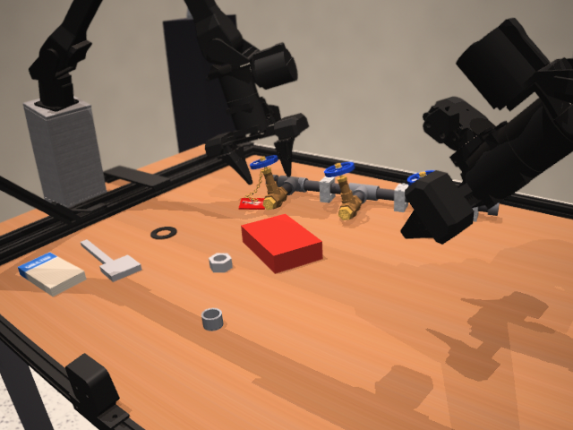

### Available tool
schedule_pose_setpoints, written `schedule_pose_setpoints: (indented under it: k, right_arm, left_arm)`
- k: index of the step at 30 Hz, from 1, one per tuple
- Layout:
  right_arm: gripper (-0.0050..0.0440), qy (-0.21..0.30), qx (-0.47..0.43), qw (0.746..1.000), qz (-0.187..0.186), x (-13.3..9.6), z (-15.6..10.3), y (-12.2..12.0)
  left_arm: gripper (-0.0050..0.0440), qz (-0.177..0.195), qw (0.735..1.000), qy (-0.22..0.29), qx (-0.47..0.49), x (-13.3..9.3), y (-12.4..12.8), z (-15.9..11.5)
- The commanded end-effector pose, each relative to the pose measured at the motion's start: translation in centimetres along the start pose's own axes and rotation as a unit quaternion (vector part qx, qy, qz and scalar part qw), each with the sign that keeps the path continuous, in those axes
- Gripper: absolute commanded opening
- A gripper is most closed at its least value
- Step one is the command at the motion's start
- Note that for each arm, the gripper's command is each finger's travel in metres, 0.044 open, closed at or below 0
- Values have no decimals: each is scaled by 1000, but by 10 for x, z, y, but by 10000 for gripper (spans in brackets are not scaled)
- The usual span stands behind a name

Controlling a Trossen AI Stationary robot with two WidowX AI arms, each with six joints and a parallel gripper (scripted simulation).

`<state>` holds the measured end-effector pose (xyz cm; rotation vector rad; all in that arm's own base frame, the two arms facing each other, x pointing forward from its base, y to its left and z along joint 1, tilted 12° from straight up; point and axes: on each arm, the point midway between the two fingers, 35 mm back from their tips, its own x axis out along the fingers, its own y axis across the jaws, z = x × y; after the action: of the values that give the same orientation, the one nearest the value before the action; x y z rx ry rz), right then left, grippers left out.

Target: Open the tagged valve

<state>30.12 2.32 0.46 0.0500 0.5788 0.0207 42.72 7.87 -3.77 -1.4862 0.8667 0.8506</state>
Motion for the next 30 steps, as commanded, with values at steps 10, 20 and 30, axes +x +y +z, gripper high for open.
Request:
schedule_pose_setpoints:
  k: [10, 20, 30]
  right_arm:
    - [400, 0, 0, 1000, 0, 0, 0, 0]
    - [400, 0, 0, 1000, 0, 0, 0, 0]
    - [400, 0, 0, 1000, 0, 0, 0, 0]
  left_arm:
    - [160, 0, 1000, 0, -2, 0, 0, 0]
    - [0, 0, 1000, 0, -2, 0, 0, 0]
    - [0, 0, 997, 0, -75, 0, 0, 0]
